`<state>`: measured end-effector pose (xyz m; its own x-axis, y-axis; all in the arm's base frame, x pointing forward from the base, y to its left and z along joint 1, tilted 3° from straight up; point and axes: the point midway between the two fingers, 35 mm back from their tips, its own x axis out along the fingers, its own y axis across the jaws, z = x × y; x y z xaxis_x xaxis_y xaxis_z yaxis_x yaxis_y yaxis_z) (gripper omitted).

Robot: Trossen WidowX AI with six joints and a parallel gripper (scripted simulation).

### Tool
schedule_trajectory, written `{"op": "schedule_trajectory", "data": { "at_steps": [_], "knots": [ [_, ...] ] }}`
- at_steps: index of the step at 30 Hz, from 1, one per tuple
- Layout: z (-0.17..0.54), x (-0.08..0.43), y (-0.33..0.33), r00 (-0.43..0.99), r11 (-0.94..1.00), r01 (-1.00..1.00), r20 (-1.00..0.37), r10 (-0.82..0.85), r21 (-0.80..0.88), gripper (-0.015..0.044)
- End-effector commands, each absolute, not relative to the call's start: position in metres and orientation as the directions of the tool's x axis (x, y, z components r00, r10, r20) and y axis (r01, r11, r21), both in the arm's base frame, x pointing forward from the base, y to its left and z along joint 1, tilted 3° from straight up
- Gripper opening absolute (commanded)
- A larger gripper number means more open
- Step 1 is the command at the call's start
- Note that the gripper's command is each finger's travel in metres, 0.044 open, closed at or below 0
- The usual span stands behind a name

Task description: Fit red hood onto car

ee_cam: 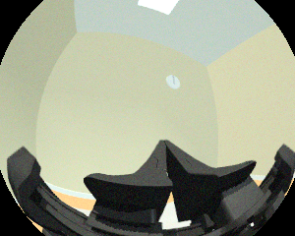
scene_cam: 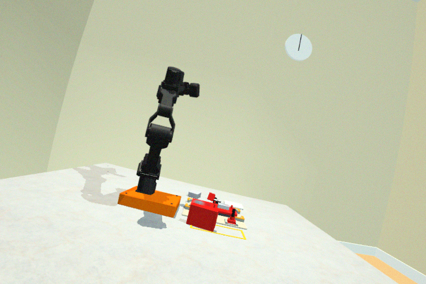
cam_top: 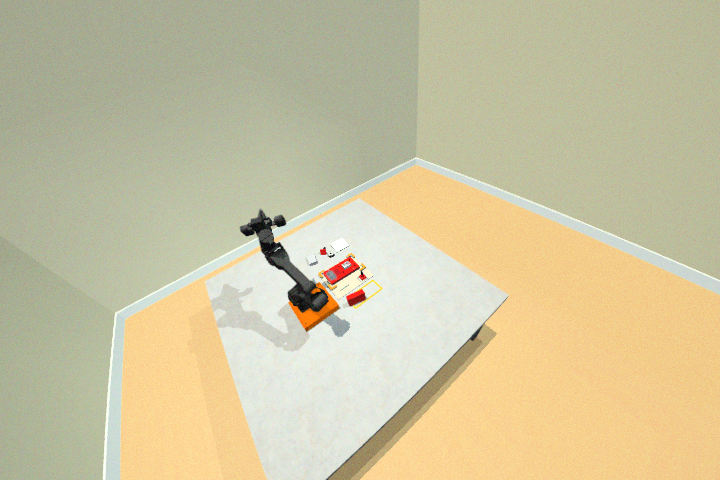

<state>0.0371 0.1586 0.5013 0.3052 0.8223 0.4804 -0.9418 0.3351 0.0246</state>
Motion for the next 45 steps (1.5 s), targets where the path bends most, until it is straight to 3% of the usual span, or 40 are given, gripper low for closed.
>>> {"op": "schedule_trajectory", "data": {
  "at_steps": [1,12,24,29,35,45],
  "knots": [
    [0.487,0.052,0.183,0.384,0.442,-0.895,0.394,0.835,-0.064,0.0],
    [0.416,0.154,0.223,0.702,0.676,-0.667,0.041,0.711,-0.313,0.0],
    [0.323,0.275,0.165,0.865,0.777,-0.486,-0.345,0.364,-0.4,0.0],
    [0.285,0.308,0.121,0.845,0.808,-0.429,-0.496,0.201,-0.404,0.0],
    [0.232,0.333,0.045,0.726,0.86,-0.348,-0.687,-0.003,-0.372,0.0],
    [0.168,0.322,-0.061,0.457,0.959,-0.144,-0.876,-0.155,-0.245,0.0]
  ]
}}
